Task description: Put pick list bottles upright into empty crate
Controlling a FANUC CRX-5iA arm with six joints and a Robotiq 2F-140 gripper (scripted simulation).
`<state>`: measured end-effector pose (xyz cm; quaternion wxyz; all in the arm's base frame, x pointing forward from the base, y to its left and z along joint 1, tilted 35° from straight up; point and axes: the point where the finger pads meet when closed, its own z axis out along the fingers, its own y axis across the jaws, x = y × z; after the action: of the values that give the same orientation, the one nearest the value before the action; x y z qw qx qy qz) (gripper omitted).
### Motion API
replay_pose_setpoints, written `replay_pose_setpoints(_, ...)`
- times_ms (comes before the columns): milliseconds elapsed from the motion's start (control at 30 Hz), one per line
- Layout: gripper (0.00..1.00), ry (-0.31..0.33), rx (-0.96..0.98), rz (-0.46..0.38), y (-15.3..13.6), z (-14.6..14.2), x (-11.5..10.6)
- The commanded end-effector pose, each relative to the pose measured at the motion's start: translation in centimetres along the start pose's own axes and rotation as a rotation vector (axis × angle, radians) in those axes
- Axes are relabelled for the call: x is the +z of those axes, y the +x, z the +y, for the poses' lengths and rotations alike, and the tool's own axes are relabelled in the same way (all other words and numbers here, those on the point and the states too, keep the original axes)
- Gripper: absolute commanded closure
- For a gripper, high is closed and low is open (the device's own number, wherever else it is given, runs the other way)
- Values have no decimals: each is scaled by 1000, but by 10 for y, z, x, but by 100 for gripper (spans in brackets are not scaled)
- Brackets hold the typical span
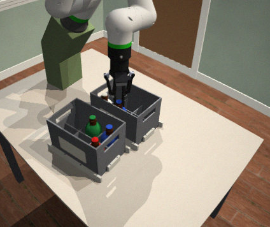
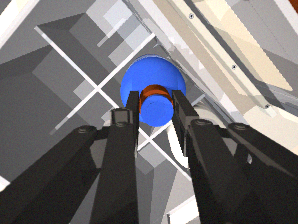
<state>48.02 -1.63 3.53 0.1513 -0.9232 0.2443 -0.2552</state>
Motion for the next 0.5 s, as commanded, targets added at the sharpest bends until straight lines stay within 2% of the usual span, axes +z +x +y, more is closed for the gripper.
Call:
replay_pose_setpoints(0, 90, 0, 0, 1, 1, 0, 0)
replay_pose_setpoints(33, 56, 0, 0, 1, 1, 0, 2)
replay_pose_setpoints(467, 56, 0, 0, 1, 1, 0, 2)
